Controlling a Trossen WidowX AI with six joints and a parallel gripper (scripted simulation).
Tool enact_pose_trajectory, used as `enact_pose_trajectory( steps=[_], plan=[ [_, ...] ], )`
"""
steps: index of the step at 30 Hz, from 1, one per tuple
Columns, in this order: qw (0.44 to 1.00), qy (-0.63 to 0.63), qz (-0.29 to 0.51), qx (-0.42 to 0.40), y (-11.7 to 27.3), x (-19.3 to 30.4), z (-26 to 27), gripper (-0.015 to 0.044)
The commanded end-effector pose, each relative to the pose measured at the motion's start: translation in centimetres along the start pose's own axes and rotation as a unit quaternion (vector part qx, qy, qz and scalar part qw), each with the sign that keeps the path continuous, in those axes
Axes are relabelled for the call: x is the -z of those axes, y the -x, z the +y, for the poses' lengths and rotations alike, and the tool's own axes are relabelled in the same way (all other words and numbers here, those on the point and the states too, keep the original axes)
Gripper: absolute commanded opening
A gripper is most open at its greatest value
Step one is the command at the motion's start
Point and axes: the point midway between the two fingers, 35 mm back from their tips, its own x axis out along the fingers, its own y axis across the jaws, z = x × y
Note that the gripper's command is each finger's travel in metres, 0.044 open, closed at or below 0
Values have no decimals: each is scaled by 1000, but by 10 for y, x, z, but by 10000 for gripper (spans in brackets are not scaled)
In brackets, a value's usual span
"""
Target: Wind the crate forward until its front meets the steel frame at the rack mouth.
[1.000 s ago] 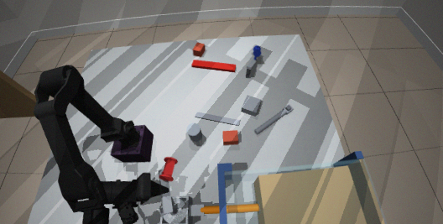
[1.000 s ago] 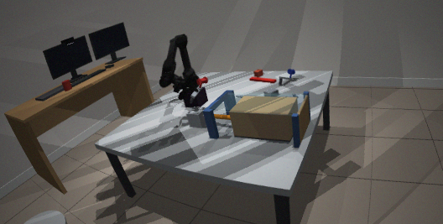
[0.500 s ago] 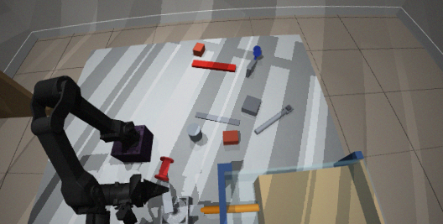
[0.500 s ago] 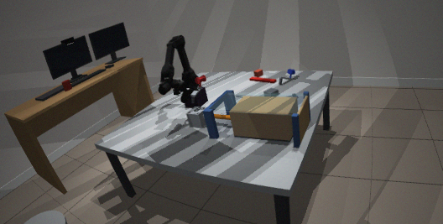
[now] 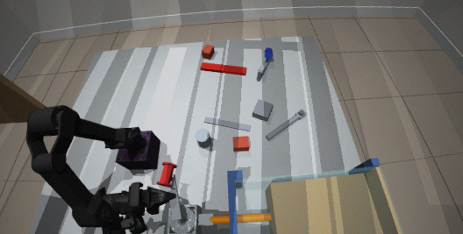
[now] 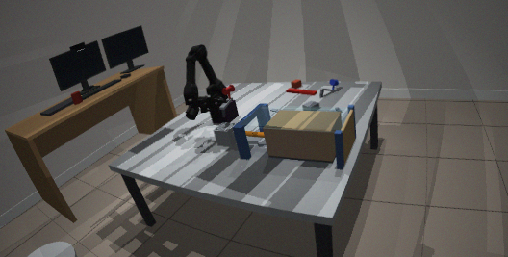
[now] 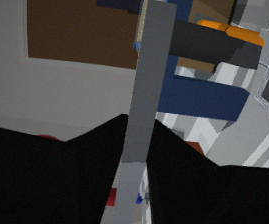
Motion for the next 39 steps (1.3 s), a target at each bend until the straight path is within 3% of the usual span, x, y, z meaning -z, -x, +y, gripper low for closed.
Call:
enact_pose_trajectory(
  steps=[1,39],
  plan=[
    [1000,5,-4,-29,0,-3,3,0],
    [999,-2,-8,-46,3,-5,-35,0]
  ],
)
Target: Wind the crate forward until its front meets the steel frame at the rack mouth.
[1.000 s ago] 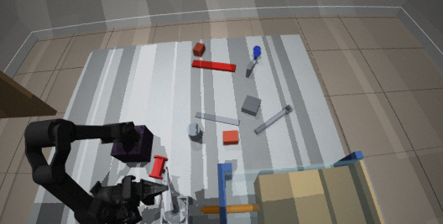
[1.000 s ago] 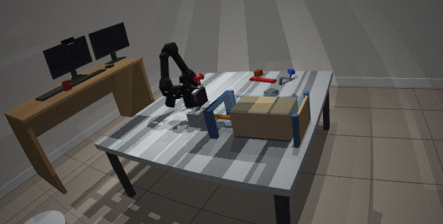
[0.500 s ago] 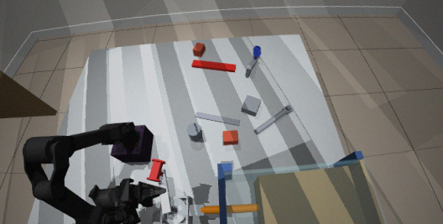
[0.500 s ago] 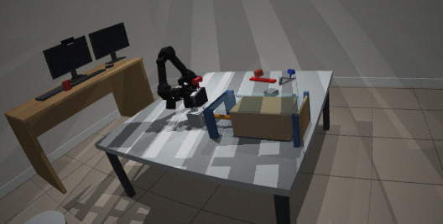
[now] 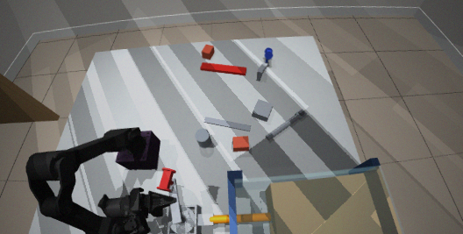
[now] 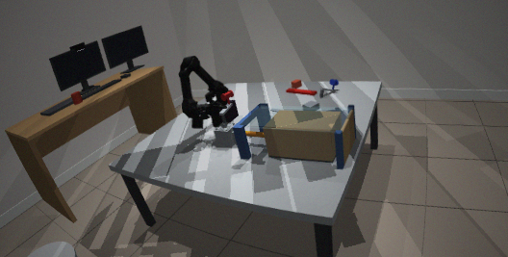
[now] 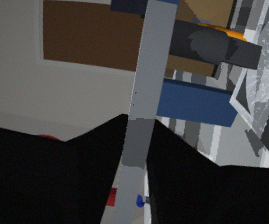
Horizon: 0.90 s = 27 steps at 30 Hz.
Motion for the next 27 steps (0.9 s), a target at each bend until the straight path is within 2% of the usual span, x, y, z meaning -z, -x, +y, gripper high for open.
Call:
enact_pose_trajectory(
  steps=[1,27],
  plan=[
    [1000,0,-4,-2,0,0,-4,0],
    [1000,0,-2,-2,6,-2,-16,0]
  ],
)
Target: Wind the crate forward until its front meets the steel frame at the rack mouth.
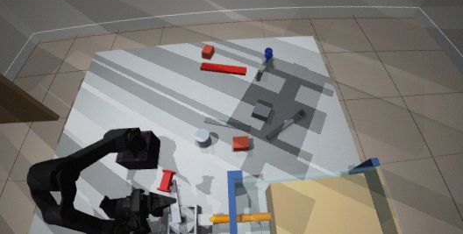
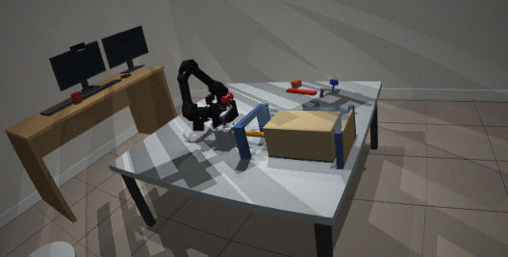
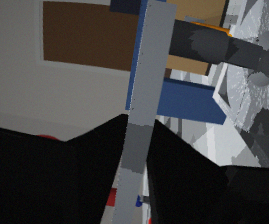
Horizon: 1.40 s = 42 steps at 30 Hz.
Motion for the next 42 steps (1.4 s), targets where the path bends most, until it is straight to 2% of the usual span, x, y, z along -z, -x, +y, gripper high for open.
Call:
enact_pose_trajectory(
  steps=[1,42],
  plan=[
    [1000,3,0,0,2,-2,-1,0],
    [1000,3,2,0,1,-2,-7,0]
  ],
)
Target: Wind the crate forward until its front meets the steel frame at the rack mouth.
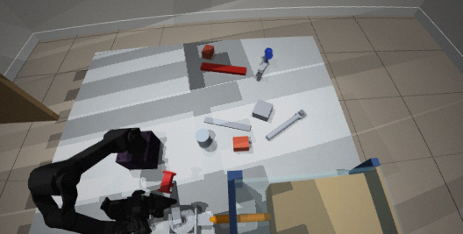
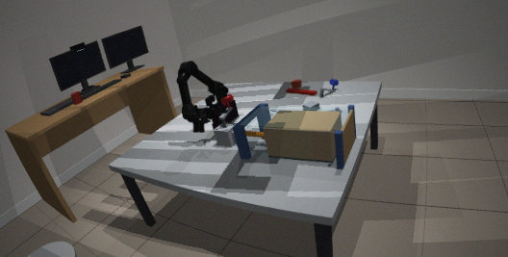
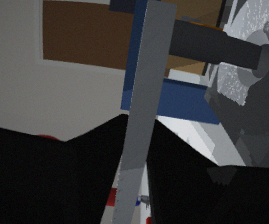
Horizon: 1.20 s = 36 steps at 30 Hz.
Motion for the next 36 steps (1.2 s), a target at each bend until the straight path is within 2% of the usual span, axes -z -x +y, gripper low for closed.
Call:
enact_pose_trajectory(
  steps=[1,36],
  plan=[
    [1000,1,0,0,0,-1,0,0],
    [1000,-2,0,0,0,0,-6,0]
  ],
)
